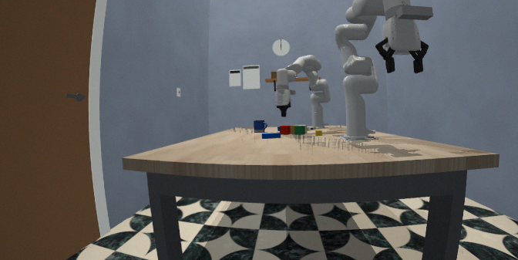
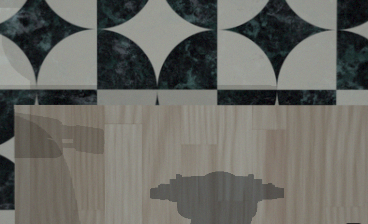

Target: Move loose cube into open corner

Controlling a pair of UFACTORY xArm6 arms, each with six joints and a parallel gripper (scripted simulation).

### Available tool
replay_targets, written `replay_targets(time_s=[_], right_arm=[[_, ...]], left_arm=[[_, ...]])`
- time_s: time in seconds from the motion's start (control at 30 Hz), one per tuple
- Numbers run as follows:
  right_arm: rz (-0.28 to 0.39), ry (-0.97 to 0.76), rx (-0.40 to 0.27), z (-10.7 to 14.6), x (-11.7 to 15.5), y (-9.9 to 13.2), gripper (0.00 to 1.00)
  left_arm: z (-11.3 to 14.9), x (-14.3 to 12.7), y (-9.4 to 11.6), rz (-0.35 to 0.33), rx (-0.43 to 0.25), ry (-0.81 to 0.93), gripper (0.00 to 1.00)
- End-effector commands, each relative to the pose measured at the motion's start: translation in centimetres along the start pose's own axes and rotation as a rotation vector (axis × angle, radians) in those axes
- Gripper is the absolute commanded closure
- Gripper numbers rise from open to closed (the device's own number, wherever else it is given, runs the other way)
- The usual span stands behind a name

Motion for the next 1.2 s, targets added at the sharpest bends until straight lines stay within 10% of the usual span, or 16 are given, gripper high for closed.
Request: replay_targets(time_s=[0.0, 1.17], right_arm=[[-0.002, -0.093, -0.002, 0.1, -0.1, 0.1, 1.00], [0.000, -0.947, -0.003, 0.5, -1.6, 0.1, 1.00]], left_arm=[[0.0, 0.0, 0.1, 0.000, 0.002, 0.000, 0.00], [0.0, 0.0, 0.1, 0.000, 0.002, 0.000, 0.00]])
Point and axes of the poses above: on each arm, the point where the finger pads meet when closed, its own y axis back along the fingers, its own x axis across the jaws, z = x × y, the point moved 3 cm from there along y, back along the fingers, and after that the axes turned 2 degrees about -y, right-handed, at the moved point
